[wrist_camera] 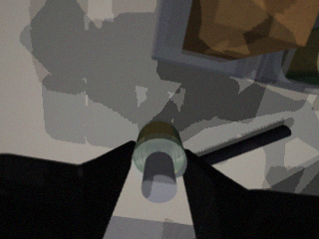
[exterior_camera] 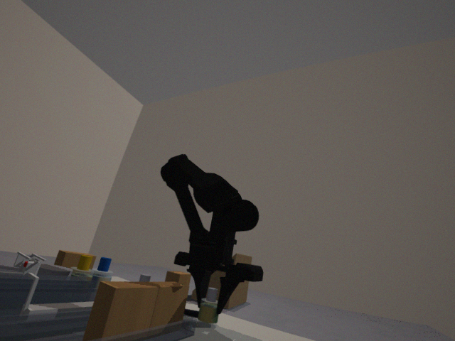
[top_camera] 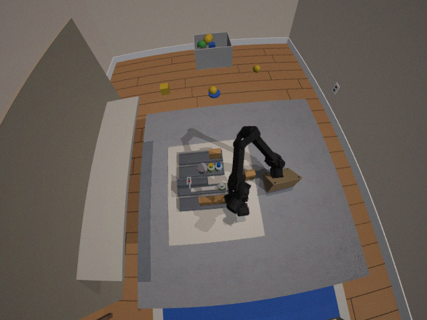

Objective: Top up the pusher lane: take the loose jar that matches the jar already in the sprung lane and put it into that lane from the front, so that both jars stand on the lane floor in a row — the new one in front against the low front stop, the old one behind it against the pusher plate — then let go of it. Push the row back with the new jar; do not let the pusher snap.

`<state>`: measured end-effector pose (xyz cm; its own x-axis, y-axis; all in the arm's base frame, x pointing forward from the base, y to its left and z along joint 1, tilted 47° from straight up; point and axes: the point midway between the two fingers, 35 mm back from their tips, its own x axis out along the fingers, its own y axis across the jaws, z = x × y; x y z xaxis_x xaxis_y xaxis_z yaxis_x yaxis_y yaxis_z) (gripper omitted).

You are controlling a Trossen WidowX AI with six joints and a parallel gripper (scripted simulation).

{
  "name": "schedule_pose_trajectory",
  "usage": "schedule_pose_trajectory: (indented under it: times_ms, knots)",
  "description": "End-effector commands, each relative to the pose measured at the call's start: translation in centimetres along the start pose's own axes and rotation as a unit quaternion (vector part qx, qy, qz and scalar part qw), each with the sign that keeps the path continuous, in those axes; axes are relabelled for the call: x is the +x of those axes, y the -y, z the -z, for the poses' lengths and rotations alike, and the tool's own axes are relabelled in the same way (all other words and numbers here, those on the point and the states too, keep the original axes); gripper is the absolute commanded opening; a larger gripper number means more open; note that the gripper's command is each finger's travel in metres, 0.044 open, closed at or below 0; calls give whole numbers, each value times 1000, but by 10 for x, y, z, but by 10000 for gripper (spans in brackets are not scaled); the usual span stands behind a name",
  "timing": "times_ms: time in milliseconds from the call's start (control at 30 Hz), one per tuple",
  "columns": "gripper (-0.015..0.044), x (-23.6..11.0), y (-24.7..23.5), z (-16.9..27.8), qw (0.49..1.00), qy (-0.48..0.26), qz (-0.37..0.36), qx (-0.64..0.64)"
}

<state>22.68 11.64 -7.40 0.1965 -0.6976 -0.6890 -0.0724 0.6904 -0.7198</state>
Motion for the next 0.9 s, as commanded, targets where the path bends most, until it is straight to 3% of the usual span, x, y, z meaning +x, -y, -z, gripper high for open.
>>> schedule_pose_trajectory:
  times_ms: [0,100,567,867]
  knots:
    - [59,-3,0,0,1000,1,2,-3]
    - [0,-19,-1,-3,1000,2,0,-3]
    - [0,-103,2,-5,1000,1,0,-3]
    - [0,-100,14,-13,1000,1,-2,-3]
